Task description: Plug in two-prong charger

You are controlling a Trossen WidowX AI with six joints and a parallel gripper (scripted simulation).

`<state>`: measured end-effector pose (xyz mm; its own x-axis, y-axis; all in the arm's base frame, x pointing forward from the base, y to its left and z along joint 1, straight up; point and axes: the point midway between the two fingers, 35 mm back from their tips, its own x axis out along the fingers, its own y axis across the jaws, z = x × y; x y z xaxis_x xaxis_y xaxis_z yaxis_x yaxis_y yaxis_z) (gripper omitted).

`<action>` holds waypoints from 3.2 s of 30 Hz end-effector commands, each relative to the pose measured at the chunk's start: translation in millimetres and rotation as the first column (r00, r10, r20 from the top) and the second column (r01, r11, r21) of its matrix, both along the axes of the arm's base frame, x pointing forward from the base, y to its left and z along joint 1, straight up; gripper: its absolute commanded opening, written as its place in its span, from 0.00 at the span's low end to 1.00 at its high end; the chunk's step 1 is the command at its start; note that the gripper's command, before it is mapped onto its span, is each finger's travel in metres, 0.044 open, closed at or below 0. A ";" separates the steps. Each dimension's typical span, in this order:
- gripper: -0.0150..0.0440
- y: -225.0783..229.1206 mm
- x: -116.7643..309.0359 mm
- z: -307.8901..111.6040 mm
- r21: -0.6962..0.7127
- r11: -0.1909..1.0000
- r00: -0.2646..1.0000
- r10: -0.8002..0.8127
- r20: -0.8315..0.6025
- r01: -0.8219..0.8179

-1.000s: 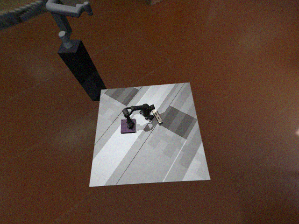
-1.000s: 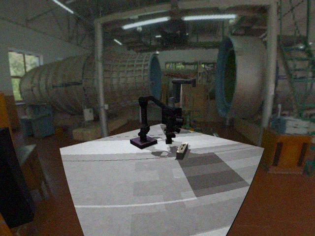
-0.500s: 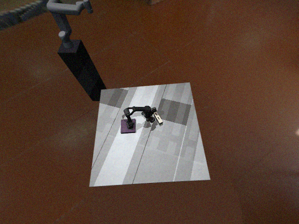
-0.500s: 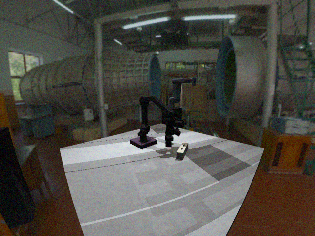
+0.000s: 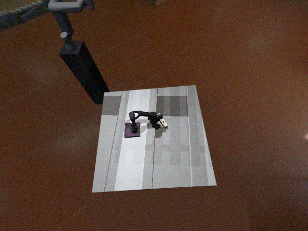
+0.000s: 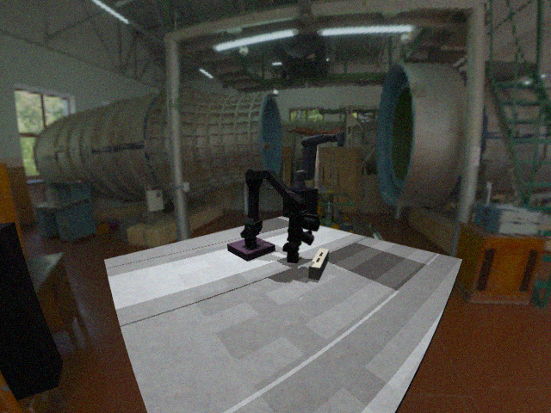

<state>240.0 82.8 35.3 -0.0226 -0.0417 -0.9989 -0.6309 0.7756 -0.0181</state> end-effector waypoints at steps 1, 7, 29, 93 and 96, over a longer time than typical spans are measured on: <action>0.25 -6.4 2.0 -5.7 0.004 0.999 0.999 -0.053 -0.005 0.053; 0.25 -11.1 5.5 -9.1 0.004 0.996 0.996 -0.090 -0.005 0.090; 0.25 -2.6 30.0 -9.2 0.006 0.993 0.993 -0.118 -0.003 0.118; 0.25 9.5 54.6 -10.3 0.007 0.990 0.990 -0.143 -0.002 0.143; 0.25 9.7 55.0 -10.2 0.007 0.990 0.990 -0.143 -0.002 0.143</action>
